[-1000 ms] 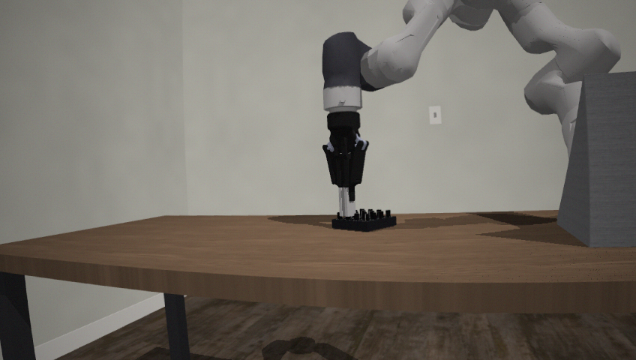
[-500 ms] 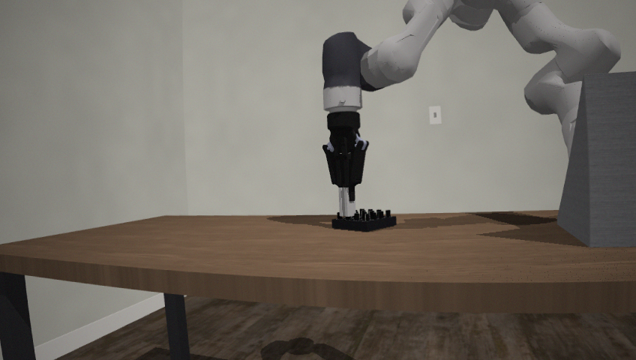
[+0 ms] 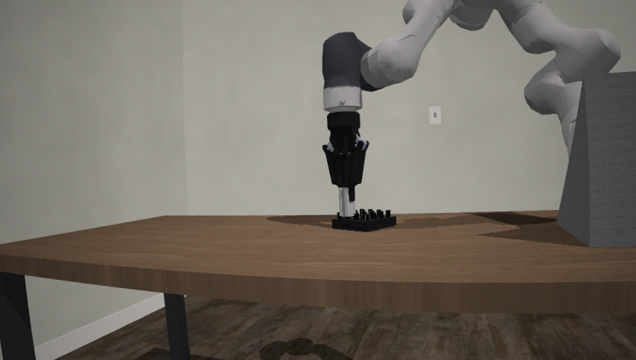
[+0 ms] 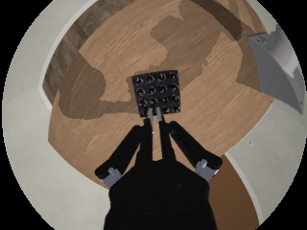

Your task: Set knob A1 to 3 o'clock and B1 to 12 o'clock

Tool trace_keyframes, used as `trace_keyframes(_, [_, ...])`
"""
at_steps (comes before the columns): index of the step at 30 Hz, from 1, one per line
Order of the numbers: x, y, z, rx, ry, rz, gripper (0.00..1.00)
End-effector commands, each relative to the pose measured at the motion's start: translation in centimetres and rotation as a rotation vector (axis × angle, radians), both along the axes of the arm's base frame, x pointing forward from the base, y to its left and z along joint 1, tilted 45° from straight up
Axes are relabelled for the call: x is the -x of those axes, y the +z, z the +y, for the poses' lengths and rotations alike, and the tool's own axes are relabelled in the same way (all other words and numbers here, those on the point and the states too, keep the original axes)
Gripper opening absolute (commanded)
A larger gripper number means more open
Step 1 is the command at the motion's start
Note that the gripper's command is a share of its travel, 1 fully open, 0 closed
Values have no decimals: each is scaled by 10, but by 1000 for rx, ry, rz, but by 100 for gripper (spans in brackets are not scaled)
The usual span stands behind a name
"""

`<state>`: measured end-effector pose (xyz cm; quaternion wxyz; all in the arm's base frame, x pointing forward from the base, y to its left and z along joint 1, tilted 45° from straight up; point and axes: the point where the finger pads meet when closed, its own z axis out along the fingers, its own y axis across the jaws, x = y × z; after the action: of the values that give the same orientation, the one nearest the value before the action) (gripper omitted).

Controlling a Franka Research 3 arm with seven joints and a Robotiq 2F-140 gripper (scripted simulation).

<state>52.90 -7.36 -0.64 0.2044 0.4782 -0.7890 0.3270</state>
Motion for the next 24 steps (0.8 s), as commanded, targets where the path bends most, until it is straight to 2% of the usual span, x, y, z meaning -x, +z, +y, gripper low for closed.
trace_keyframes(1, [0, 0, -2, 1, 14, 16, 5])
trace_keyframes(19, [0, 0, -2, -1, 128, 132, 5])
trace_keyframes(24, [0, 0, -2, -2, 191, 195, 5])
